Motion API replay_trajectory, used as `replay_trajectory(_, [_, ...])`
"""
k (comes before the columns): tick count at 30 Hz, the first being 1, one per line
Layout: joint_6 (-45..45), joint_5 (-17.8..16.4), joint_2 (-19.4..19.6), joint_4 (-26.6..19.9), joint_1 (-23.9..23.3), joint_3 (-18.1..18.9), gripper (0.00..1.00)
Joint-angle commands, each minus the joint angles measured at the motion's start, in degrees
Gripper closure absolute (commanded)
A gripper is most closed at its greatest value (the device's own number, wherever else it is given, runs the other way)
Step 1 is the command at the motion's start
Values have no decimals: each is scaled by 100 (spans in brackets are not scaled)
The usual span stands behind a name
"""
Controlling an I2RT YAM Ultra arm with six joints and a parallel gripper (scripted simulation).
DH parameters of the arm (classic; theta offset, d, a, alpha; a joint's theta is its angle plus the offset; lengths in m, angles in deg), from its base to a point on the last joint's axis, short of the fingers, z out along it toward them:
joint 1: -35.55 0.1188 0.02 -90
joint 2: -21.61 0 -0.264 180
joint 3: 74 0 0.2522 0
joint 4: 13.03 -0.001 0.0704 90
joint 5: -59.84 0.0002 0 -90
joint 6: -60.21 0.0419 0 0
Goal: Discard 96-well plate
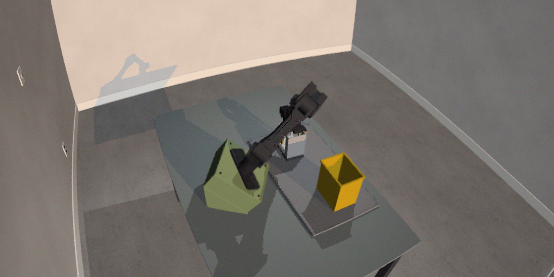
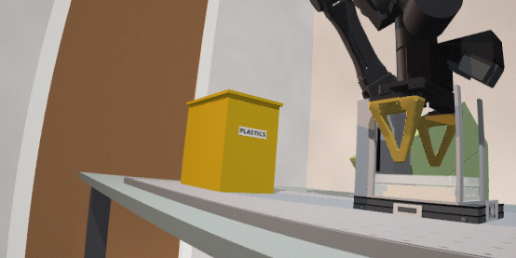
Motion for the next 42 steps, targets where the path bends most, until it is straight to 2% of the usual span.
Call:
replay_trajectory(1, [-73,-20,4,136,-6,-3,0])
replay_trajectory(14, [-295,-55,252,624,-196,-123,0])
replay_trajectory(28, [-321,-60,283,680,-219,-134,0])
replay_trajectory(29, [-321,-60,283,680,-219,-134,100])
replay_trajectory(42, [-321,-60,283,680,-219,-134,100])
